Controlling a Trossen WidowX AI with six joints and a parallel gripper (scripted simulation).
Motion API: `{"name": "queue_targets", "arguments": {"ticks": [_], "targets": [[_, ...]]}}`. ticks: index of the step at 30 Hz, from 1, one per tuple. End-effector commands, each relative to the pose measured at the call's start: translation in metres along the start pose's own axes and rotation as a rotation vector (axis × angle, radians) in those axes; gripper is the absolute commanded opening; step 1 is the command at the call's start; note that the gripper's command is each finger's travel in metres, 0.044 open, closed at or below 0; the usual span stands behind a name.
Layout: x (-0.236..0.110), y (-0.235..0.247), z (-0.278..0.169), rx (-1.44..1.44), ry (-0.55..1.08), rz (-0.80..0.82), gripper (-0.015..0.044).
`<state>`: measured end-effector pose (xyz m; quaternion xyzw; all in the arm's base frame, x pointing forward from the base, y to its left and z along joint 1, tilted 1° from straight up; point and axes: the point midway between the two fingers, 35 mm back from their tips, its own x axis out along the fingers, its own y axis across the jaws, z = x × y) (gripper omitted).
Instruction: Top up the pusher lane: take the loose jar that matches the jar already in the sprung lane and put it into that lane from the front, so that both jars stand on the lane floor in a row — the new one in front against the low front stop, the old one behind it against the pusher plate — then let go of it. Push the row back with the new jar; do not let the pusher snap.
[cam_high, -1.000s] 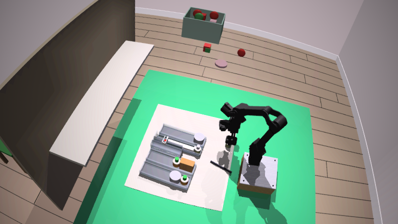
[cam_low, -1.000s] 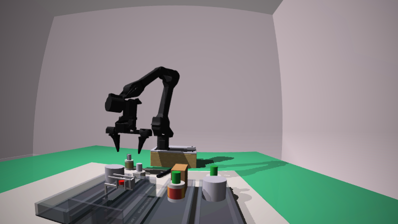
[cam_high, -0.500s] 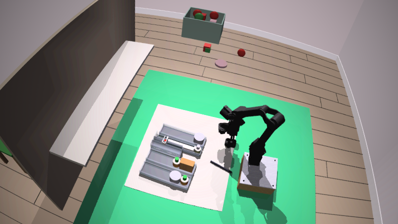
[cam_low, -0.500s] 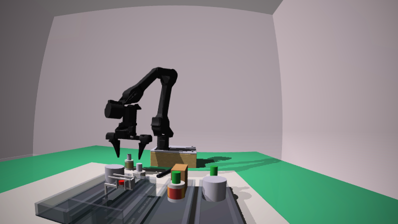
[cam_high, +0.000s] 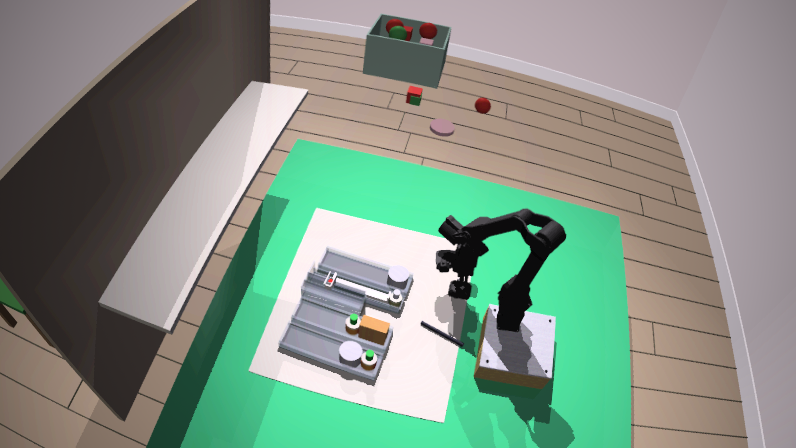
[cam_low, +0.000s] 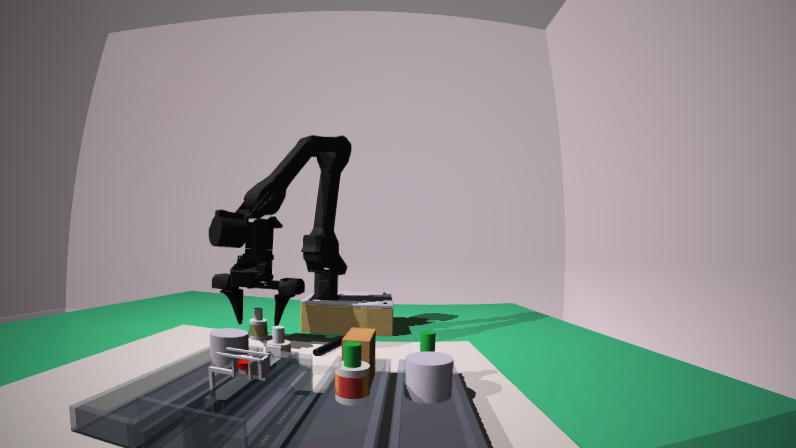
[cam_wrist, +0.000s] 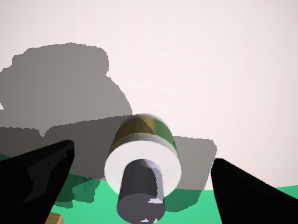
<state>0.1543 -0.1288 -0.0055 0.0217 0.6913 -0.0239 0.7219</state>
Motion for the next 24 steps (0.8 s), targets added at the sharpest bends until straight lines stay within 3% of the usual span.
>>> {"name": "queue_targets", "arguments": {"ticks": [1,6,12,16,24], "targets": [[0.002,0.000,-0.001,0.005,0.006,0.000,0.0282],[0.002,0.000,-0.001,0.005,0.006,0.000,0.0151],[0.002,0.000,-0.001,0.005,0.006,0.000,0.0111],[-0.006,-0.001,0.001,0.005,0.006,0.000,0.0006],[-0.051,-0.006,0.007,0.005,0.005,-0.001,0.0000]]}}
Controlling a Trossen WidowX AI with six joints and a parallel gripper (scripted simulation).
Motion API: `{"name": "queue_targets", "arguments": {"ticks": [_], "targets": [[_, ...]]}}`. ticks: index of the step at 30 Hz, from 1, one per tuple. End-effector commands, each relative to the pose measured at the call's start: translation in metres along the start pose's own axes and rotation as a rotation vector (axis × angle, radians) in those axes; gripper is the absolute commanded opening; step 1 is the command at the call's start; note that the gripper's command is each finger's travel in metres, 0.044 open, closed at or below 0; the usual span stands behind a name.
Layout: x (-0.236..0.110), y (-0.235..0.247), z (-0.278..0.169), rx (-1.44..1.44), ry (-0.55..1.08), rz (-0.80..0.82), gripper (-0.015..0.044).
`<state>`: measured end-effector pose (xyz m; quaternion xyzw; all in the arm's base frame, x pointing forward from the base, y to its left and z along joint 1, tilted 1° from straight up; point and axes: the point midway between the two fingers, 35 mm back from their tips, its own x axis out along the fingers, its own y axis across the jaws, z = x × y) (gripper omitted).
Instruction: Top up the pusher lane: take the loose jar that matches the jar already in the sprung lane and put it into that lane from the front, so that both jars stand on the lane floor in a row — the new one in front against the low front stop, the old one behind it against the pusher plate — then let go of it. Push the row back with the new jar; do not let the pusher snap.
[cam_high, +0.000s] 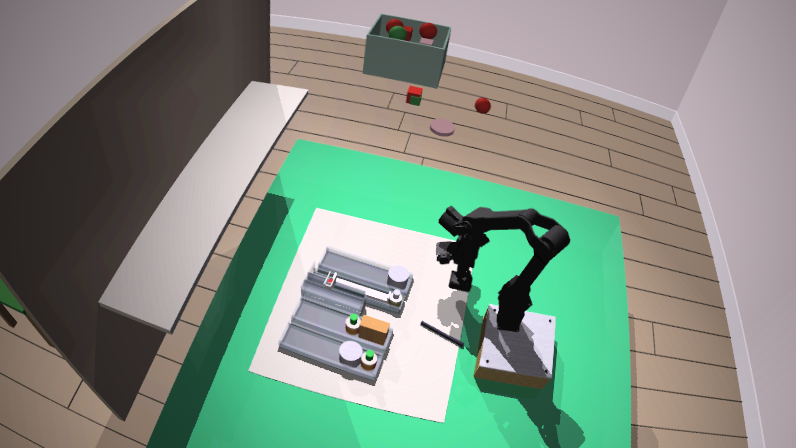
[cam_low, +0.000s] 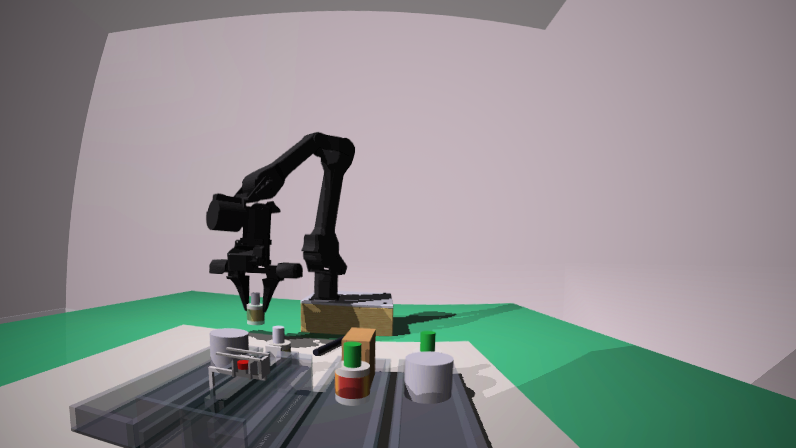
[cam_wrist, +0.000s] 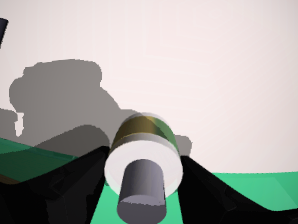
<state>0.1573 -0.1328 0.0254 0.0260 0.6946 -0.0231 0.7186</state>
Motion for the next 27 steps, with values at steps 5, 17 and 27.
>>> {"name": "queue_targets", "arguments": {"ticks": [5,17,27], "targets": [[-0.051,-0.002,0.001,0.000,-0.005,-0.008,0.0000],[-0.069,0.003,0.008,0.000,-0.005,-0.011,0.0000],[-0.058,0.023,0.047,0.013,-0.010,-0.016,0.0000]]}}
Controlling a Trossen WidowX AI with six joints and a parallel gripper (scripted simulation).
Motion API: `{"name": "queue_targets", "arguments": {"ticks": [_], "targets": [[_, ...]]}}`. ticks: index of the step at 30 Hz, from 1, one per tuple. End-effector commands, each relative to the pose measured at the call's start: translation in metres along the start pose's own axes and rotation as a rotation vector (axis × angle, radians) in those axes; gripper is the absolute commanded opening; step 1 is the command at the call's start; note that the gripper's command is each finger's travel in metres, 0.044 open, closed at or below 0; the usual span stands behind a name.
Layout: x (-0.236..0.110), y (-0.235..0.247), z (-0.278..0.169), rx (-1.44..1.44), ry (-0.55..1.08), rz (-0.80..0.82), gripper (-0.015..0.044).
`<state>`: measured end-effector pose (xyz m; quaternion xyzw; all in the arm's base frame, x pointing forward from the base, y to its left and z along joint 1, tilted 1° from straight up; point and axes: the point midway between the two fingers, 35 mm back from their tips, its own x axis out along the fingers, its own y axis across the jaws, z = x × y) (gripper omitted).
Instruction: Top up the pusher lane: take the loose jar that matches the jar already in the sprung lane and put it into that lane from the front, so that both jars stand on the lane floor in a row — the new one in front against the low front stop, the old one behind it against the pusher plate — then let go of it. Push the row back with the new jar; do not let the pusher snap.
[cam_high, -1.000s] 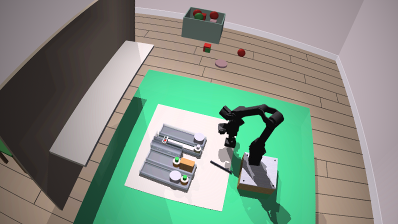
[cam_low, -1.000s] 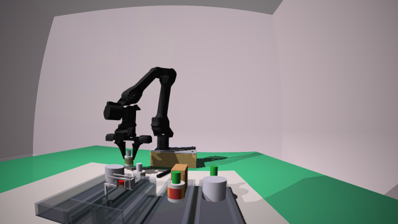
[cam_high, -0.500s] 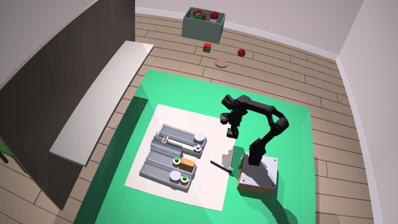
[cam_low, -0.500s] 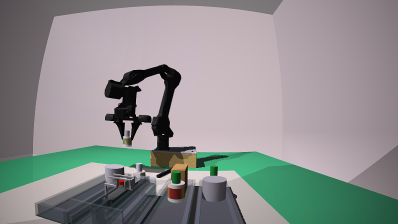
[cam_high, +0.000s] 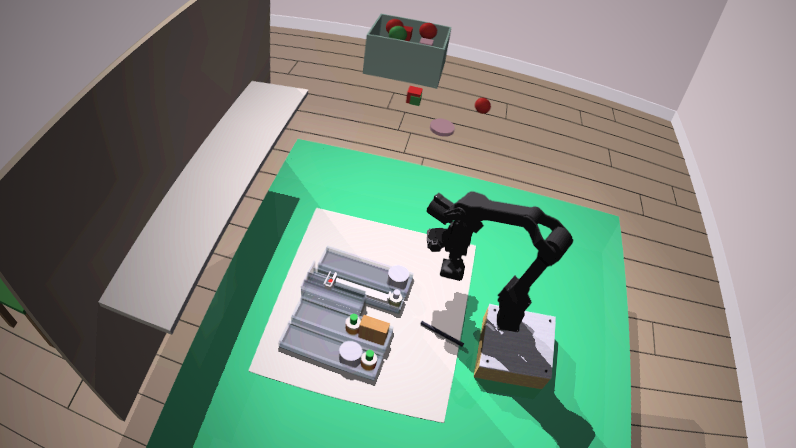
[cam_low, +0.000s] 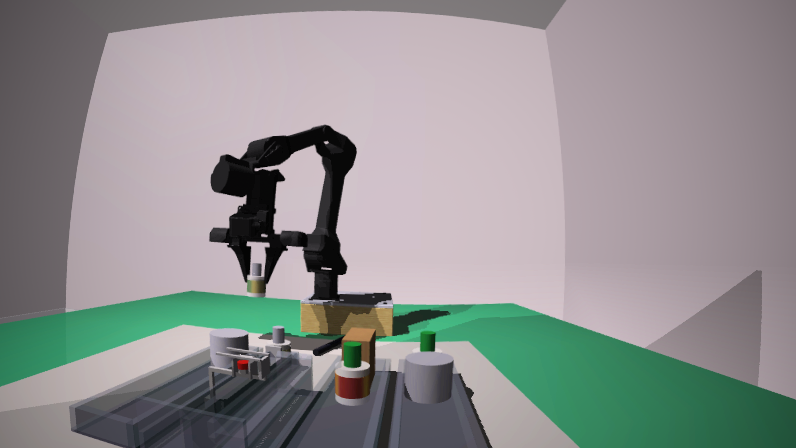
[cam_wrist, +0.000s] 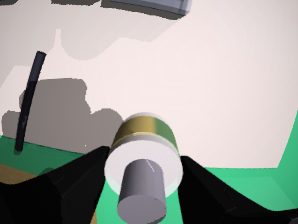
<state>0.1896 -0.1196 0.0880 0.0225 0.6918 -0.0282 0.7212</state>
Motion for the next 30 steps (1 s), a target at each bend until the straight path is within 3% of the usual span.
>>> {"name": "queue_targets", "arguments": {"ticks": [1,21,30], "targets": [[0.005,0.010,0.018,0.015,-0.002,-0.004,0.0000],[0.036,0.084,0.085,0.079,-0.007,0.014,0.0000],[0.046,0.091,0.090,0.083,-0.007,0.016,0.0000]]}}
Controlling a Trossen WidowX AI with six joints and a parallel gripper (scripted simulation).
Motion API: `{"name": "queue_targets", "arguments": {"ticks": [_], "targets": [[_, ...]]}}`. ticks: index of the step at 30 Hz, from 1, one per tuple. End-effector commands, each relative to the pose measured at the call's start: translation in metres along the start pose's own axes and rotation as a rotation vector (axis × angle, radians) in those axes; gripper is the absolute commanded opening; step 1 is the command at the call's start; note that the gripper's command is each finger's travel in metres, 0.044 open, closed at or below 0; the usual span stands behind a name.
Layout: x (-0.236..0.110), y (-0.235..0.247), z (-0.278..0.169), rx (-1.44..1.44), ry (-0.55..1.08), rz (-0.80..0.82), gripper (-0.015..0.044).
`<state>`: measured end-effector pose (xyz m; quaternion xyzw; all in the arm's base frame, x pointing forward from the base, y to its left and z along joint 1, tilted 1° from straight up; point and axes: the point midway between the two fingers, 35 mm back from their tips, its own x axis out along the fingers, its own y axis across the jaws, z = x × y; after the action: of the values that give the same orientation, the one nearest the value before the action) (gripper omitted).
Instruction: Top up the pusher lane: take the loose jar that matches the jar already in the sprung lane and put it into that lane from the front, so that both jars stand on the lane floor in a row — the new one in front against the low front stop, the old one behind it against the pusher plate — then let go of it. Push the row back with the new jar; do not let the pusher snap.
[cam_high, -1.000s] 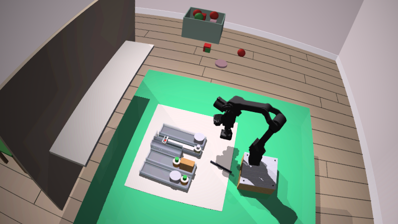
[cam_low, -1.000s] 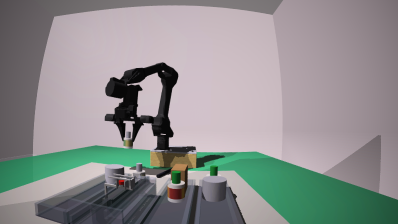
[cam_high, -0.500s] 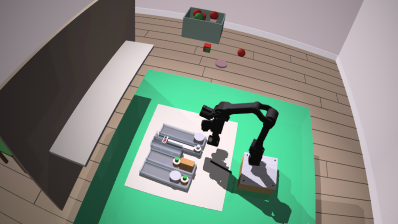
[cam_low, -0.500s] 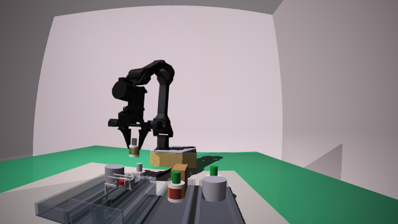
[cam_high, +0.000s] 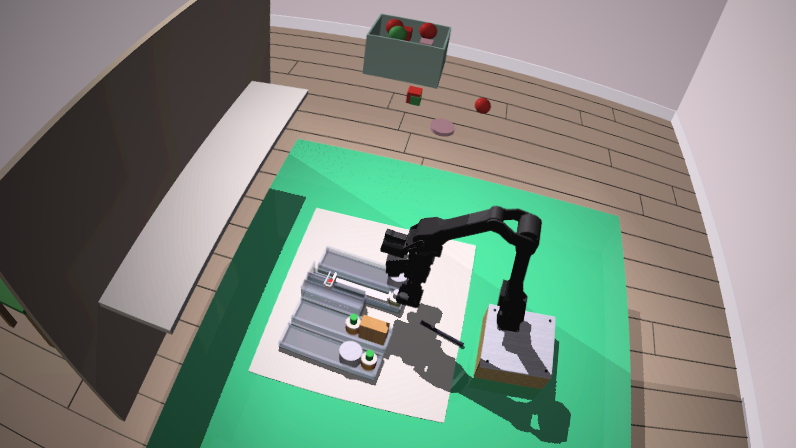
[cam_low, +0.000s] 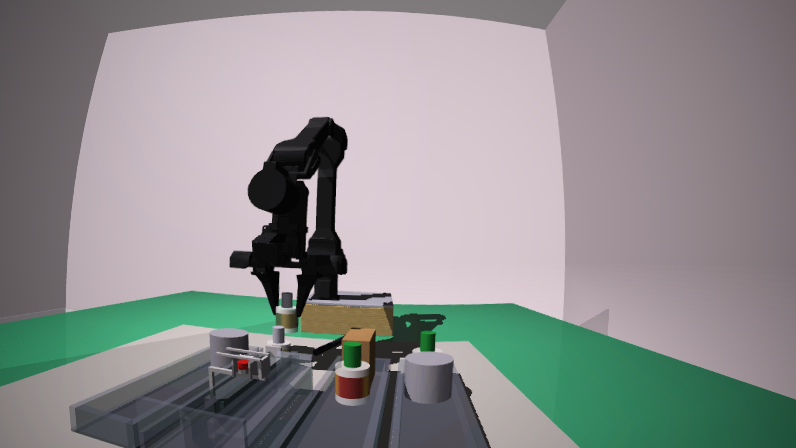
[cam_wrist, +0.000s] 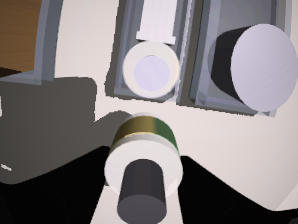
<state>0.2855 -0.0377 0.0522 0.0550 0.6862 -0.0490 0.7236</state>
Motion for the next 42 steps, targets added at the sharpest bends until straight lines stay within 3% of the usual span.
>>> {"name": "queue_targets", "arguments": {"ticks": [1,6,42], "targets": [[0.011,0.002,0.001,0.007,0.004,0.000,0.0000],[0.024,0.002,0.001,0.007,0.004,0.000,0.0000],[0.025,0.002,0.016,0.007,0.002,0.000,0.0000]]}}
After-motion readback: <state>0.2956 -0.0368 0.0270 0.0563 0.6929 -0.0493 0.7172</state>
